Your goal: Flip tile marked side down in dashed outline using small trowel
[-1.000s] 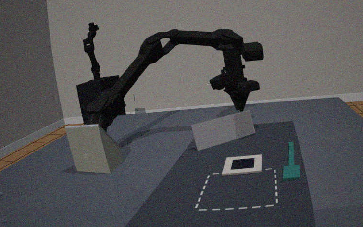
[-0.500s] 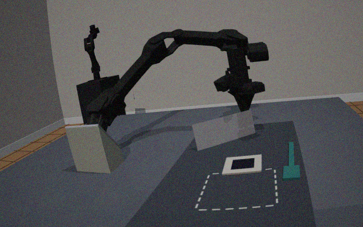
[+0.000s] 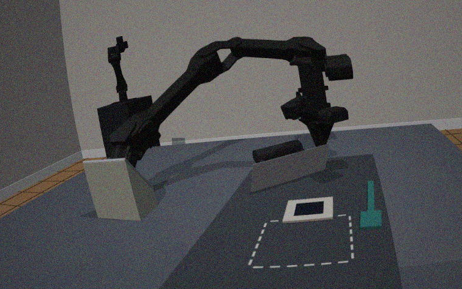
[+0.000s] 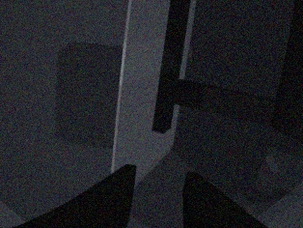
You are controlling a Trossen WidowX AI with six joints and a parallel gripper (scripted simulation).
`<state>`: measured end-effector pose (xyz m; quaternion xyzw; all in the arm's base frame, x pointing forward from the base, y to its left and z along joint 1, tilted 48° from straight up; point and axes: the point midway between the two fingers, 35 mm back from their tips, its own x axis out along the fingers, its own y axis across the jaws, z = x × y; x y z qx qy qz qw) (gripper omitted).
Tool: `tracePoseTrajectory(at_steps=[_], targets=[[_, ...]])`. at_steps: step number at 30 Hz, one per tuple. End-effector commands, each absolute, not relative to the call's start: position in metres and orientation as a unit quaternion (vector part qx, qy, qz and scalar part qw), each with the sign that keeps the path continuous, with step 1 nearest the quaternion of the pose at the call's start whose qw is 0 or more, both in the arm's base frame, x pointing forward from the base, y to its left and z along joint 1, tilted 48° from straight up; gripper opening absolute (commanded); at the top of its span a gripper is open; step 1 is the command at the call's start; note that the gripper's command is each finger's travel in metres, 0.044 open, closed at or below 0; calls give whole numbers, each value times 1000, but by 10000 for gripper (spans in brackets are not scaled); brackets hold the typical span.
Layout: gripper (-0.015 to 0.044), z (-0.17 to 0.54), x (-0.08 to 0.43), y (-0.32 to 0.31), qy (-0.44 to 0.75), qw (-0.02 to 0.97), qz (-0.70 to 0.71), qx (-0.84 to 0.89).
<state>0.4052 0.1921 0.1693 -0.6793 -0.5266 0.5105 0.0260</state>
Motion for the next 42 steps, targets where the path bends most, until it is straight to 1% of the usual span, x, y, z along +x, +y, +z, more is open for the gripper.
tracePoseTrajectory(at_steps=[1, 9, 12, 16, 30, 34, 42], targets=[[100, 159, 414, 186, -526, 28, 514, -677], [100, 145, 430, 176, -526, 27, 514, -677], [100, 154, 424, 179, -525, 26, 510, -680], [0, 152, 425, 177, -524, 28, 512, -680], [0, 152, 425, 177, -524, 28, 512, -680], [100, 158, 420, 180, -524, 28, 512, -680], [100, 193, 388, 195, -525, 28, 513, -678]])
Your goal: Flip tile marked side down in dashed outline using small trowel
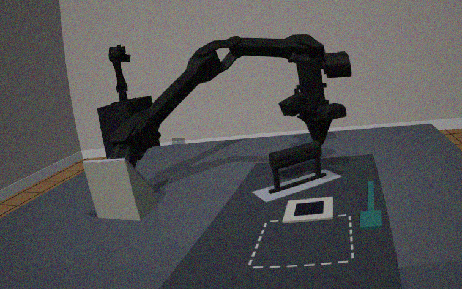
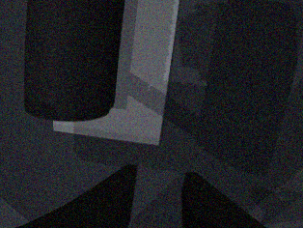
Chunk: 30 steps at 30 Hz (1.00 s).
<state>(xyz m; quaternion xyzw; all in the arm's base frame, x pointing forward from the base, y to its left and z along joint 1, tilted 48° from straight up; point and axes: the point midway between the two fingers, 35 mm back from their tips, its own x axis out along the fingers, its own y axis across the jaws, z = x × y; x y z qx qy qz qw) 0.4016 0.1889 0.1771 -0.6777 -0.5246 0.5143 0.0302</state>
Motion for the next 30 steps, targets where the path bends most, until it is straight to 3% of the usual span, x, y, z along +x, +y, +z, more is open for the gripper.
tracePoseTrajectory(at_steps=[1, 7, 30], targets=[[100, 197, 384, 196, -526, 28, 513, -678], [100, 214, 364, 203, -527, 29, 514, -677], [100, 213, 368, 203, -529, 28, 509, -678]])
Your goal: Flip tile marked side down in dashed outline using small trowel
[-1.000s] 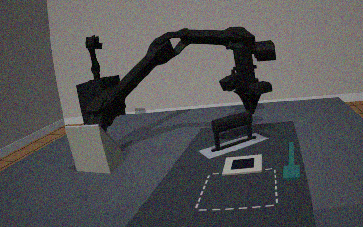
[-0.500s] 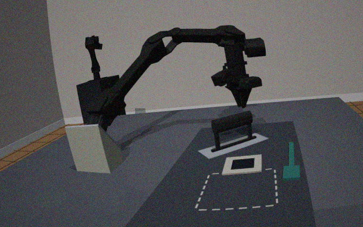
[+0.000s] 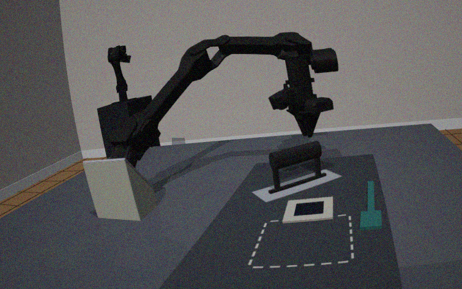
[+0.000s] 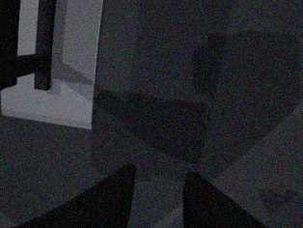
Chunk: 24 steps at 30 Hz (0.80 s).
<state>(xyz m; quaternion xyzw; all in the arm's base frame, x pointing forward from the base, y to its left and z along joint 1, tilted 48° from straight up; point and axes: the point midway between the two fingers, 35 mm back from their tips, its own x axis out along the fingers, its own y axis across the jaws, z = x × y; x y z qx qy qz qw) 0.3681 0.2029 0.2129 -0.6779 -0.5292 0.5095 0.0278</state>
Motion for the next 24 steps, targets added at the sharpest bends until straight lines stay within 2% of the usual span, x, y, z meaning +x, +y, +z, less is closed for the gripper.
tracePoseTrajectory(at_steps=[1, 6, 10, 24], targets=[[100, 213, 368, 203, -529, 28, 509, -678], [100, 213, 368, 203, -529, 28, 509, -678], [0, 213, 368, 203, -529, 28, 509, -678], [0, 213, 368, 203, -529, 28, 509, -678]])
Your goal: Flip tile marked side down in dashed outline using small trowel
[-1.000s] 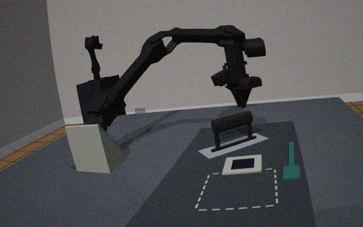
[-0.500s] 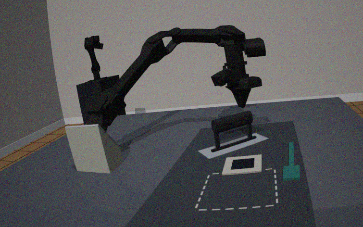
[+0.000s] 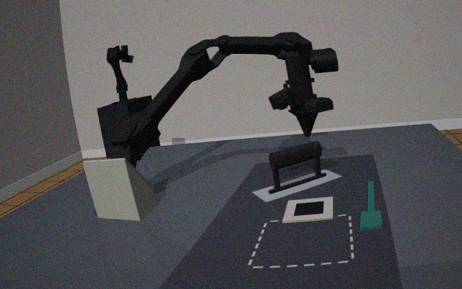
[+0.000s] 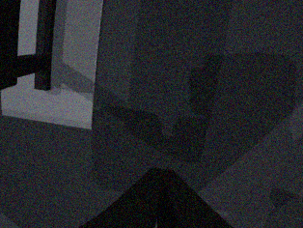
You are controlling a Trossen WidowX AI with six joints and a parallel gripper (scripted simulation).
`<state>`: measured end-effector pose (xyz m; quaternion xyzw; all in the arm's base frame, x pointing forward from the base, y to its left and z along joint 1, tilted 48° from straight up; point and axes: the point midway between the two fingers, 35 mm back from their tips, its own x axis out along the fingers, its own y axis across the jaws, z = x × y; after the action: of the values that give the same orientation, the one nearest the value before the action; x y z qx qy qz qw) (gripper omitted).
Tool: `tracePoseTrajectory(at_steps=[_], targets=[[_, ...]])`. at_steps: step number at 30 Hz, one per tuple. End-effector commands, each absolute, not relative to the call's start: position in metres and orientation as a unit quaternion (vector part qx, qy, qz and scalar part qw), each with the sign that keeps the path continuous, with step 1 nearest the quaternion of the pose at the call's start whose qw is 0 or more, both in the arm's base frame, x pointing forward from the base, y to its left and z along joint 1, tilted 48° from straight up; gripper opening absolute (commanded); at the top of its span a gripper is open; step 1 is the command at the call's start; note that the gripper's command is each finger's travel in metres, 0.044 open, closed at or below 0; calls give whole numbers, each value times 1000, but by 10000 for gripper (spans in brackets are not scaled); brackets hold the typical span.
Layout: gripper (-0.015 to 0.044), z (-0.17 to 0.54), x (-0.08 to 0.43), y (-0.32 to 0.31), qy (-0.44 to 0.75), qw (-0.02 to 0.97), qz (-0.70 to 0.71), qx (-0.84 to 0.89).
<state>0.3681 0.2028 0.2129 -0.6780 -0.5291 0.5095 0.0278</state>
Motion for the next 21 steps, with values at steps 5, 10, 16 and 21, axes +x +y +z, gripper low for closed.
tracePoseTrajectory(at_steps=[5, 10, 16, 21], targets=[[126, 213, 368, 203, -529, 28, 509, -678], [258, 210, 369, 199, -559, -14, 477, -678], [270, 205, 370, 192, -605, -86, 417, -673], [270, 200, 371, 186, -638, -145, 364, -663]])
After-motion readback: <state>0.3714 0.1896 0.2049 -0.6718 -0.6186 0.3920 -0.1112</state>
